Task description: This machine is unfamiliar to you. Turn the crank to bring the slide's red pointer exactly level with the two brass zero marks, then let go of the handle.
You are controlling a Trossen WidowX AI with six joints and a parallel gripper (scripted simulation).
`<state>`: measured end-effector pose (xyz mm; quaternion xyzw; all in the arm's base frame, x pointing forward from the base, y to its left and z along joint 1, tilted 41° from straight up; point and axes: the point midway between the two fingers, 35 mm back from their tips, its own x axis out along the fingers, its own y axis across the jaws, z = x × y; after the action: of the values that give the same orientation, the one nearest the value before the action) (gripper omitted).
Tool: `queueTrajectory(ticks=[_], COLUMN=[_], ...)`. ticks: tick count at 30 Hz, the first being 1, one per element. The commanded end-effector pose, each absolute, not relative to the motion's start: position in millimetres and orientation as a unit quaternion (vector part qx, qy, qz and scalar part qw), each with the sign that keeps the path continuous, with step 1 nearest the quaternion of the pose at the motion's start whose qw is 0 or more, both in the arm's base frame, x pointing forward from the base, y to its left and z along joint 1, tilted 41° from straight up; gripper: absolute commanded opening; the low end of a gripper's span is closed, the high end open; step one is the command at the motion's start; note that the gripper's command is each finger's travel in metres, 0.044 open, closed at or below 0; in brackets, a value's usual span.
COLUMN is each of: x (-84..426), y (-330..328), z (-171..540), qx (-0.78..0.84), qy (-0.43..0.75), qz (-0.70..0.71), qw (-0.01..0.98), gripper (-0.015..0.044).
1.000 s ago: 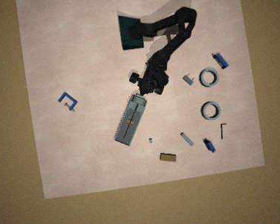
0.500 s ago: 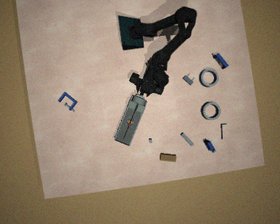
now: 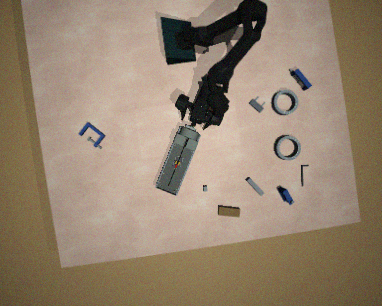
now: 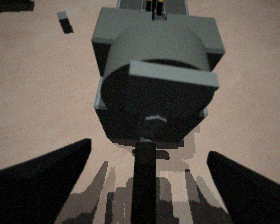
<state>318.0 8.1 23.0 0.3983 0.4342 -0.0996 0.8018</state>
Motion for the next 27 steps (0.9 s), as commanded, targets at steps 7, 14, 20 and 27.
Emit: queueTrajectory(ticks=[7, 14, 20, 27], x=[324, 326, 320, 335], y=[-19, -54, -79, -88], z=[56, 93, 124, 121], qx=[0.396, 0.395, 0.396, 0.390], qy=[0.432, 0.433, 0.432, 0.441], qz=[-0.097, -0.100, -0.101, -0.076], qw=[0.804, 0.804, 0.804, 0.805], gripper=[0.0440, 0.0440, 0.0440, 0.0440])
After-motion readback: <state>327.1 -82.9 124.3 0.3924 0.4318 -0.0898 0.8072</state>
